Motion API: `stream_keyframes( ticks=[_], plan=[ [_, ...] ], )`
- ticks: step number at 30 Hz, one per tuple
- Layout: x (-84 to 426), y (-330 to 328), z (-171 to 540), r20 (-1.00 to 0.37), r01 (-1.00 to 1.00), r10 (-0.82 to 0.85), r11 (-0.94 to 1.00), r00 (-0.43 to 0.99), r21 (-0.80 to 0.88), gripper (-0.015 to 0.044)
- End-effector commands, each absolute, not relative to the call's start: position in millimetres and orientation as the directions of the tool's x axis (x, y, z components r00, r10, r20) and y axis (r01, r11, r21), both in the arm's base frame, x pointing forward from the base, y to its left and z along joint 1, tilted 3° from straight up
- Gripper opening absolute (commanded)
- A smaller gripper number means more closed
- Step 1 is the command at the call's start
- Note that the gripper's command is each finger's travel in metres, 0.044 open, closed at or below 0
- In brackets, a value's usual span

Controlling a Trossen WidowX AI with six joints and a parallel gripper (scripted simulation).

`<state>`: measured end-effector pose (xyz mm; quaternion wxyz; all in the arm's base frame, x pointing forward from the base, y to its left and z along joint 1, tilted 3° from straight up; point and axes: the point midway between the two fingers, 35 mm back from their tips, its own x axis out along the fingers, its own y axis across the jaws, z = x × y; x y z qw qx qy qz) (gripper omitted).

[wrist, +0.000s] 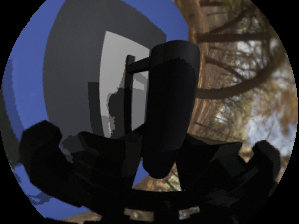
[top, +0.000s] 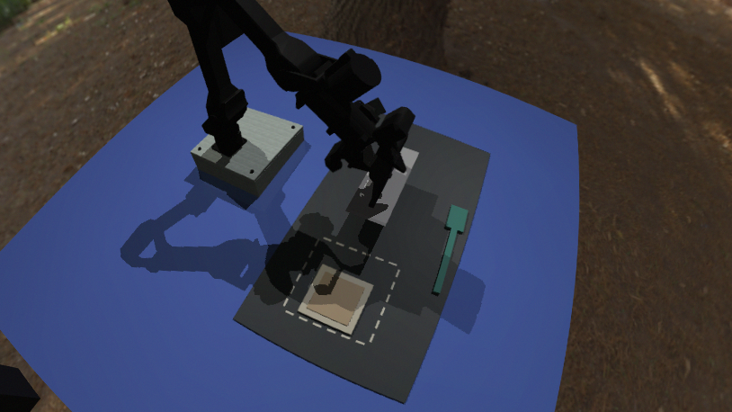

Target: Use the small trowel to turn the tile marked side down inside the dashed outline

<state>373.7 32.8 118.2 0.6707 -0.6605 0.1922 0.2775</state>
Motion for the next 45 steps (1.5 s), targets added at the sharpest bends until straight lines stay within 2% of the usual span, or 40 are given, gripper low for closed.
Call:
stream_keyframes(
  ticks=[1,10,23,35,45],
  plan=[
    [373.8,32.9,118.4,-0.624,-0.625,0.118,-0.026,0.773,-0.780,0.0000],
    [375.9,39.3,116.0,-0.639,-0.638,0.143,-0.059,0.756,-0.768,0.0000],
    [392.0,100.7,105.4,-0.720,-0.614,0.366,-0.375,0.590,-0.694,0.0000],
    [396.6,158.6,99.1,-0.742,-0.425,0.546,-0.609,0.388,-0.670,0.0000],
    [392.8,208.2,95.7,-0.719,-0.198,0.665,-0.691,0.204,-0.695,0.0000]
  ],
)
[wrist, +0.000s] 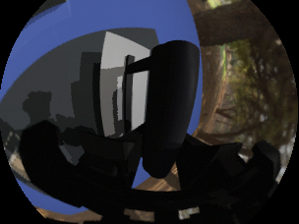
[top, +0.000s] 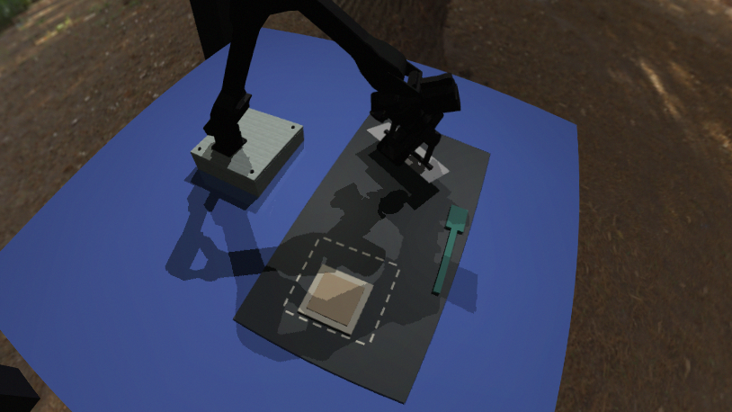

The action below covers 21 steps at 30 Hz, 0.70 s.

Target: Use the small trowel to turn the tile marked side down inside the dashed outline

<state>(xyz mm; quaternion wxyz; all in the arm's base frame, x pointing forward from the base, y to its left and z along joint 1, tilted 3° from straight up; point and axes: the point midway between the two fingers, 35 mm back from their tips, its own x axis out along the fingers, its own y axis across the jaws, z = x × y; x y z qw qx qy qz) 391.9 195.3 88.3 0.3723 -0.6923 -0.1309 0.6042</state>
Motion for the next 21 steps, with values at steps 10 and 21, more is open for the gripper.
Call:
stream_keyframes(
  ticks=[10,21],
  plan=[
    [383.3,254.8,91.5,-0.662,0.034,0.749,-0.662,-0.005,-0.749,0.0000],
    [374.1,285.3,90.2,-0.593,0.185,0.791,-0.567,-0.151,-0.803,0.0000]
  ],
)
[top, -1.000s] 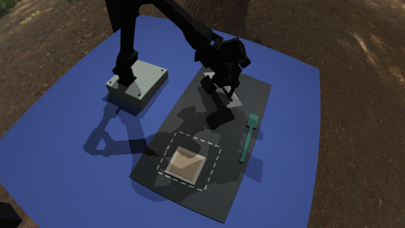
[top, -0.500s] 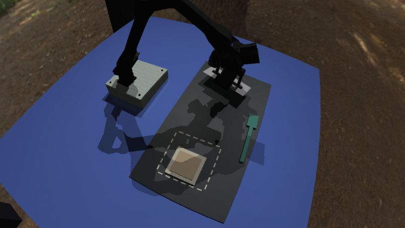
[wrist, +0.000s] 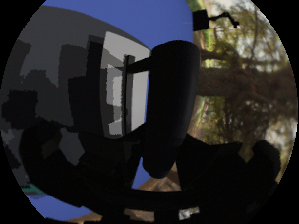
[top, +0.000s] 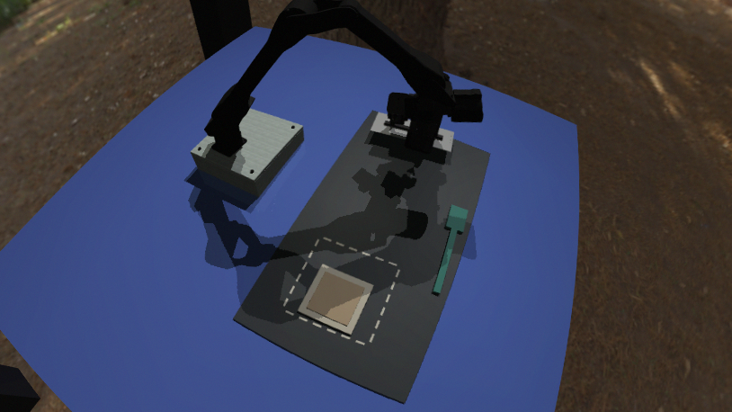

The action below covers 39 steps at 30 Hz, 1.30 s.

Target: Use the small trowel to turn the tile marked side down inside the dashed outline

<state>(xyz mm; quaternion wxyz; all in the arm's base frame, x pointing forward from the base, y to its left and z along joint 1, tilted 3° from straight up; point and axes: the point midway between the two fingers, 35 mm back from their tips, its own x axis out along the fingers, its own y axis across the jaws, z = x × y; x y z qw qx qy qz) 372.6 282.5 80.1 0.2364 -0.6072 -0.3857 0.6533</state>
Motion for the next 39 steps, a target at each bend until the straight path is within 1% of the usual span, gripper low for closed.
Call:
stream_keyframes(
  ticks=[1,11,35,39],
  plan=[
    [374.1,285.3,90.2,-0.593,0.185,0.791,-0.567,-0.151,-0.803,0.0000],
    [374.2,285.4,89.2,-0.593,0.185,0.791,-0.567,-0.151,-0.803,0.0000],
    [375.9,288.0,53.4,-0.593,0.185,0.791,-0.567,-0.151,-0.803,0.0000],
    [375.9,288.0,53.4,-0.593,0.185,0.791,-0.567,-0.151,-0.803,0.0105]
  ],
)
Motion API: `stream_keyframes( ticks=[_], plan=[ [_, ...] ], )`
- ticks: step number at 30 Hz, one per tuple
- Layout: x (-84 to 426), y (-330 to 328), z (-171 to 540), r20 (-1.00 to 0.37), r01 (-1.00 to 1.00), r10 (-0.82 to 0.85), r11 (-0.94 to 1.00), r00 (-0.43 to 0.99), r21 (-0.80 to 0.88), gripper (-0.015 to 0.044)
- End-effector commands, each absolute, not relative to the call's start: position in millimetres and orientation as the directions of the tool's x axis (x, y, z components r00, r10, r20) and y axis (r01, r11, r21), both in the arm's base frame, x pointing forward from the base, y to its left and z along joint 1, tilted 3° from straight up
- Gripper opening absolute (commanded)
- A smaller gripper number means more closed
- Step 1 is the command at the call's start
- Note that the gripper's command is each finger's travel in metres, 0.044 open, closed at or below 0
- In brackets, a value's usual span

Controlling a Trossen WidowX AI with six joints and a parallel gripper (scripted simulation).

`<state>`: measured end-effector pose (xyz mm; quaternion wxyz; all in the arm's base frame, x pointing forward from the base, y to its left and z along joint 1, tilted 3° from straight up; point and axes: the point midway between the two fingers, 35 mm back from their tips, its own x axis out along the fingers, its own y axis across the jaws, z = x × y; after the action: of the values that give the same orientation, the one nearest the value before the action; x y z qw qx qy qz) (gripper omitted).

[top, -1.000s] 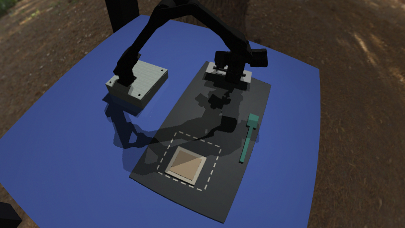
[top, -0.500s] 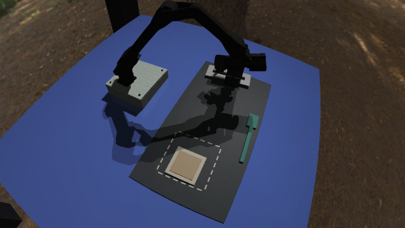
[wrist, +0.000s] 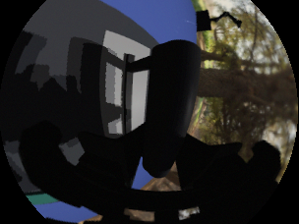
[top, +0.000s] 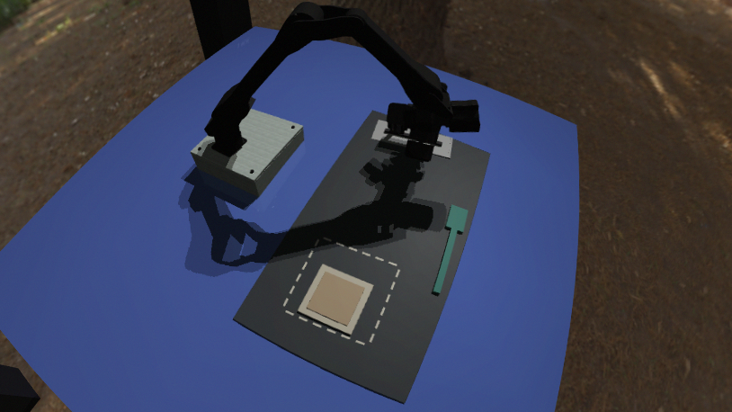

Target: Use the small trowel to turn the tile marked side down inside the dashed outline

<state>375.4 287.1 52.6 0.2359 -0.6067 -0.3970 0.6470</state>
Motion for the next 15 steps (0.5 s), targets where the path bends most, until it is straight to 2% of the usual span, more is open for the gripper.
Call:
stream_keyframes(
  ticks=[1,7,15],
  plan=[
    [375.9,288.0,53.4,-0.593,0.185,0.791,-0.567,-0.151,-0.803,0.0131],
    [375.9,288.0,53.4,-0.593,0.185,0.791,-0.567,-0.151,-0.803,0.0289],
    [375.9,288.0,53.4,-0.593,0.185,0.791,-0.567,-0.151,-0.803,0.0300]
  ],
)
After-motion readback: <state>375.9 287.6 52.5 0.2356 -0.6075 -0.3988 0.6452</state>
